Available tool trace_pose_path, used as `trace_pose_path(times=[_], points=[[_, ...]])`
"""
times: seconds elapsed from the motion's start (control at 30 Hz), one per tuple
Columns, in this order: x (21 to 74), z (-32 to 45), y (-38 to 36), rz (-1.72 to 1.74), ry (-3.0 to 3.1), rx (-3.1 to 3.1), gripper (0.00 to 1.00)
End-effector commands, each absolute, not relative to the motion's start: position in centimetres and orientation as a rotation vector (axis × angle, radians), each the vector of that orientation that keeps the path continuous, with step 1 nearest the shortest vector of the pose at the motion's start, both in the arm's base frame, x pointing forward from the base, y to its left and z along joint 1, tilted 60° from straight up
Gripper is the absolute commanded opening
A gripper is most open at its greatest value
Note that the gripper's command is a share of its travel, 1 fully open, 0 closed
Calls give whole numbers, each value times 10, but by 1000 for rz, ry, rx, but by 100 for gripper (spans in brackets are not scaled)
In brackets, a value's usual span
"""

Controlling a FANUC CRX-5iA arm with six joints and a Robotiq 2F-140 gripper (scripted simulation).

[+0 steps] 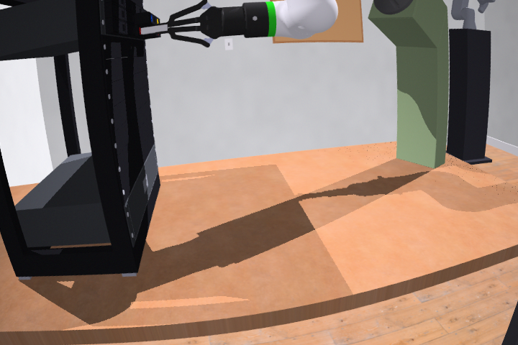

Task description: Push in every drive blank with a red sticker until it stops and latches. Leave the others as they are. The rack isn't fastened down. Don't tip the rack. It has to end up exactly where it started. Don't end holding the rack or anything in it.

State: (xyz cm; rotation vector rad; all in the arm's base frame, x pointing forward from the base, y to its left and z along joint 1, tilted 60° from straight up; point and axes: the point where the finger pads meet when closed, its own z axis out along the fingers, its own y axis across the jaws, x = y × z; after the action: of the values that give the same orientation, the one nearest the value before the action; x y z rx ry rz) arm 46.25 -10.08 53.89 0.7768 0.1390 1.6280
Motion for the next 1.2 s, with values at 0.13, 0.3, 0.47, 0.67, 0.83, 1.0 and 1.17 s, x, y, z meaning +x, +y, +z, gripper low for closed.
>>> trace_pose_path(times=[0.13, 0.3, 0.47, 0.67, 0.83, 1.0, 1.17], points=[[464, 541, -102, 1628, 139, 777, 0], [464, 541, -102, 1628, 139, 777, 0], [464, 541, -102, 1628, 139, 777, 0], [466, 543, -103, 1628, 139, 777, 0], [466, 544, -103, 1628, 139, 777, 0], [466, 544, -103, 1628, 139, 777, 0], [466, 544, -103, 1628, 139, 777, 0]])
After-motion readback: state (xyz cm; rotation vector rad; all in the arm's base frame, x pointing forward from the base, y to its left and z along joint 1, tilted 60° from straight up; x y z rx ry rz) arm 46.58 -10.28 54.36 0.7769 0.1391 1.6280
